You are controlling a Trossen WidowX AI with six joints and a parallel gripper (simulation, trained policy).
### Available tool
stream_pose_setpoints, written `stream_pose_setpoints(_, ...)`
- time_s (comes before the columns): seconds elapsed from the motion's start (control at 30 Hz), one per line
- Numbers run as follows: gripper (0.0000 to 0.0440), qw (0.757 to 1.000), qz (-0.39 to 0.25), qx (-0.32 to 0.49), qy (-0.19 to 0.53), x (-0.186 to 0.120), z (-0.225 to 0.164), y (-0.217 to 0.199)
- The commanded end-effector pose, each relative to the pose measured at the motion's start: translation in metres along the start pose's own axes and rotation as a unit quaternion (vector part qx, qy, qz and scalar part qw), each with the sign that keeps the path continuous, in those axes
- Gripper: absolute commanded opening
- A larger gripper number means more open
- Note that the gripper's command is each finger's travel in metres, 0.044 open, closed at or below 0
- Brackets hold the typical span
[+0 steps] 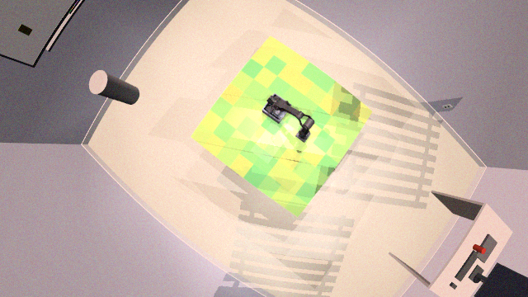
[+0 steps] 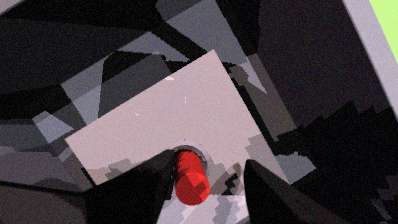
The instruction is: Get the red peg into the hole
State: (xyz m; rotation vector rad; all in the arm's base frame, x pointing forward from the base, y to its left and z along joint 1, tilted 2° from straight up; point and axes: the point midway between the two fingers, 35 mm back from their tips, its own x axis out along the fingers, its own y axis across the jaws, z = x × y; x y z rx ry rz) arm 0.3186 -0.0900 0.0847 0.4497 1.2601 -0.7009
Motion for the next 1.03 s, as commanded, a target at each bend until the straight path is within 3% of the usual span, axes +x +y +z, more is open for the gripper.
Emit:
stream_pose_setpoints(0.0,0.0213,1.0,0.025,-0.012,-0.002,-0.001,0.015,0.015)
stream_pose_setpoints(0.13,0.0265,0.999,0.043,-0.013,-0.01,-0.01,0.029,0.024)
stream_pose_setpoints(0.37,0.0436,0.998,0.054,-0.006,-0.002,-0.015,0.048,0.034)
stream_pose_setpoints(1.0,0.044,0.992,0.125,-0.018,0.029,-0.053,0.071,0.09)
